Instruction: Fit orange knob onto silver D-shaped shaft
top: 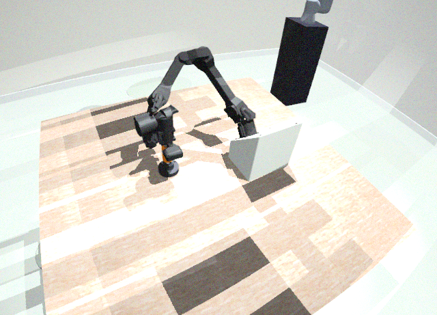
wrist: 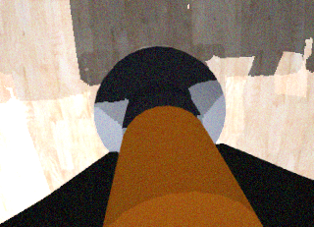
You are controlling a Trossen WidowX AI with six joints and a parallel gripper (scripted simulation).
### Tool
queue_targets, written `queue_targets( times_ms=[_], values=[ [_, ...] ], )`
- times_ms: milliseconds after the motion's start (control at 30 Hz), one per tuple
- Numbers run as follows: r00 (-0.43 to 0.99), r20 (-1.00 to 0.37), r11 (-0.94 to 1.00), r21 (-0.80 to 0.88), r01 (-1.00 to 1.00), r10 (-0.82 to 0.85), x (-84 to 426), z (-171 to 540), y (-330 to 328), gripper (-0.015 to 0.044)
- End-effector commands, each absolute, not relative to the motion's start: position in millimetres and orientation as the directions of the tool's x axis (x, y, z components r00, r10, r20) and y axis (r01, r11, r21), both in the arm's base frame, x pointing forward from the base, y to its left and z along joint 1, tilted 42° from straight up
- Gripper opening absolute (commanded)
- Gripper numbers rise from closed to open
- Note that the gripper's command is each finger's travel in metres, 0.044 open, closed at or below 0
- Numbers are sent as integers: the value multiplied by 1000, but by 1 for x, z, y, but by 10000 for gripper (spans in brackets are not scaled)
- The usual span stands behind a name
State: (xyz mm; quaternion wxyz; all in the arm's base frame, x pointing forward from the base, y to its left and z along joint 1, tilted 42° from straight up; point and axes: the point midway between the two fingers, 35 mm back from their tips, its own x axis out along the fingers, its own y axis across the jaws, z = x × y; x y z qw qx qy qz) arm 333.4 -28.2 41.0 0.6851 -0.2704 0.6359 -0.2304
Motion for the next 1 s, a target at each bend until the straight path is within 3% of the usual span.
queue_targets(
  times_ms=[0,833,967],
  values=[
    [88,-748,749,-662,-24,-658,332,41,-27,0],
    [88,-748,749,-662,-24,-658,333,42,-25,0],
    [88,-748,753,-655,62,-658,334,42,-25,0]
  ],
)
